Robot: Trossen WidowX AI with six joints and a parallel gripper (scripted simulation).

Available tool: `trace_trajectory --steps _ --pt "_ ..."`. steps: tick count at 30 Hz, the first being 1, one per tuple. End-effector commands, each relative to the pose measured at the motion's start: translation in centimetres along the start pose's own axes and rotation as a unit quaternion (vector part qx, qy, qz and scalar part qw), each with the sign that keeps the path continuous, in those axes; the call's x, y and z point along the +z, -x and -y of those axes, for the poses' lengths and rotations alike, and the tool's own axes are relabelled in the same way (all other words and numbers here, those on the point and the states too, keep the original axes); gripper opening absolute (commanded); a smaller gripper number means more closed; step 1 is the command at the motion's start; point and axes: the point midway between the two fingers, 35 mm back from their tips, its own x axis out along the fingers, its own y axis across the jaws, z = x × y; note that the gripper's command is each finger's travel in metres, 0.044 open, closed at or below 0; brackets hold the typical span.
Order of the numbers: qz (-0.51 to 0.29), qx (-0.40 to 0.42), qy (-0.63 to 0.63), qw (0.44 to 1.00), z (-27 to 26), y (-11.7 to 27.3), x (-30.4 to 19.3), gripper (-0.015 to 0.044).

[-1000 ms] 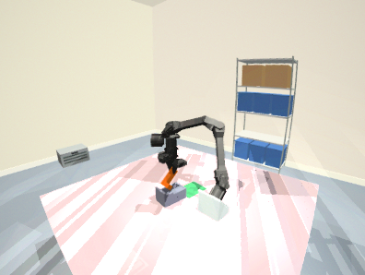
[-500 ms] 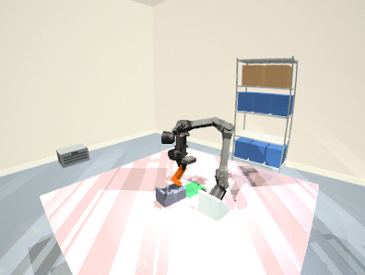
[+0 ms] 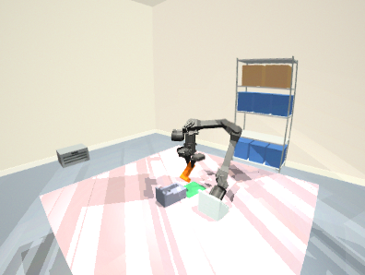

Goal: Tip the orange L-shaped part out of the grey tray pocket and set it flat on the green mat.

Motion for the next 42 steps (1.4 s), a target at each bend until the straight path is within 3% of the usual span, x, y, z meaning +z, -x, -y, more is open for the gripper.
trace_trajectory --steps 1,42 --pt "-0.002 0.0 0.0 1.0 -0.3 -0.1 -2.0 0.0" --pt "-0.003 -0.001 0.0 1.0 -0.4 -5.0 -2.9 0.0"
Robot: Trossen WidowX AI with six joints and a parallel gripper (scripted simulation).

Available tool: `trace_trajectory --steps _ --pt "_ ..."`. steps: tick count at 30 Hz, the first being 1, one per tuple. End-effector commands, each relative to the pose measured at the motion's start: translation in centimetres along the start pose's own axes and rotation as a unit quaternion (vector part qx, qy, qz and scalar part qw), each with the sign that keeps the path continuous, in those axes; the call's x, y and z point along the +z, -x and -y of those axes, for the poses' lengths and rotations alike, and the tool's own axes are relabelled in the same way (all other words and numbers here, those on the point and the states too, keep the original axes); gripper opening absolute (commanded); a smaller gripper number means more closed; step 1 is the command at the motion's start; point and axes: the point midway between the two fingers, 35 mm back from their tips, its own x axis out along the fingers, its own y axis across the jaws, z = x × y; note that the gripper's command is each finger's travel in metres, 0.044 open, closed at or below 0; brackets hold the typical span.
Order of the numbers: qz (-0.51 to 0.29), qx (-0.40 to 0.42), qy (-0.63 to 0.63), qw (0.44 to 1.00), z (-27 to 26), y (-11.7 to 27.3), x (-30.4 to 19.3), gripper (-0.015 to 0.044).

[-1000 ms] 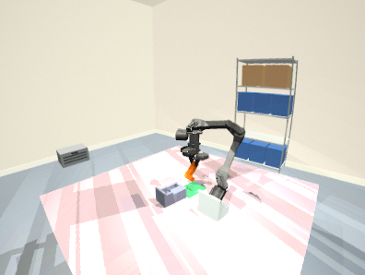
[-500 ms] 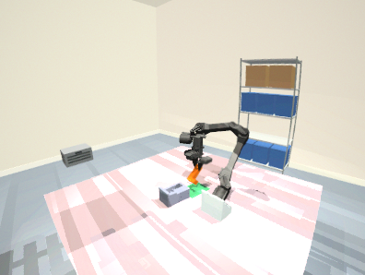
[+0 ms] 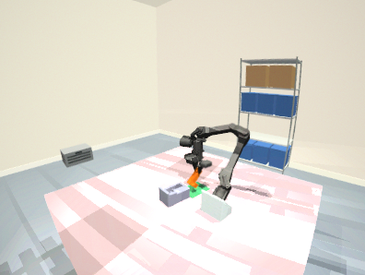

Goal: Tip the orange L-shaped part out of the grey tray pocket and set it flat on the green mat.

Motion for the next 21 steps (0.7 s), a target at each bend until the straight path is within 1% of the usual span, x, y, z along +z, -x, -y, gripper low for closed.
trace_trajectory --steps 1,21 --pt "-0.002 0.0 0.0 1.0 0.0 -0.7 -0.1 0.0" --pt "-0.003 0.0 -0.001 1.0 -0.1 -3.7 -0.2 0.0"
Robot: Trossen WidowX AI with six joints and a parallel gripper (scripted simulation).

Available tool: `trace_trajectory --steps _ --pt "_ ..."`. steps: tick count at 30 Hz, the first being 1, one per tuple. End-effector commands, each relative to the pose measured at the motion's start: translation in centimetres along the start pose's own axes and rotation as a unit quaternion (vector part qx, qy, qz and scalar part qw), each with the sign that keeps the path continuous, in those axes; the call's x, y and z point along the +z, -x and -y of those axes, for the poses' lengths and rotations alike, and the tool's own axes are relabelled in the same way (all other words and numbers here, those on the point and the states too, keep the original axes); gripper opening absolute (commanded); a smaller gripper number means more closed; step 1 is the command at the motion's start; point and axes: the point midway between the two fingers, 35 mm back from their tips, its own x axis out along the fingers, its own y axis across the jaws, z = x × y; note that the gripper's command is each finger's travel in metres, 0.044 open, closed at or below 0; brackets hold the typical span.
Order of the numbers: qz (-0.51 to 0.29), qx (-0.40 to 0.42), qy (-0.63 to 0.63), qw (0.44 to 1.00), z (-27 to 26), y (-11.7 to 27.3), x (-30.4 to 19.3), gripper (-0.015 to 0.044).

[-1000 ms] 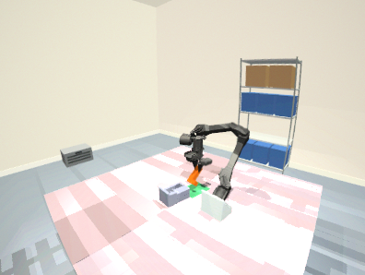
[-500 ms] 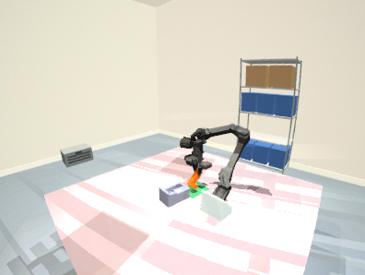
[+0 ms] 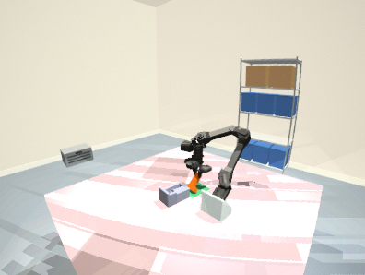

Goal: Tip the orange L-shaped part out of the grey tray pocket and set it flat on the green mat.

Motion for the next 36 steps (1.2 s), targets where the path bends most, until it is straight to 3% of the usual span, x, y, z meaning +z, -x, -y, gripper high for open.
trace_trajectory --steps 1,12,22,27,31,36 --pt "-0.002 0.001 0.0 1.0 -0.1 -0.6 -0.1 0.0" --pt "-0.001 0.002 0.0 1.0 -0.1 -0.6 0.0 0.0" --pt "0.0 0.002 0.0 1.0 -0.1 -0.4 0.0 0.0263" --pt "0.003 0.001 0.001 1.0 0.3 3.4 0.2 0.0394" --pt "-0.001 0.002 0.001 1.0 0.0 8.0 0.0 0.04" --pt "-0.001 0.002 0.001 1.0 -0.1 8.2 0.0 0.04"
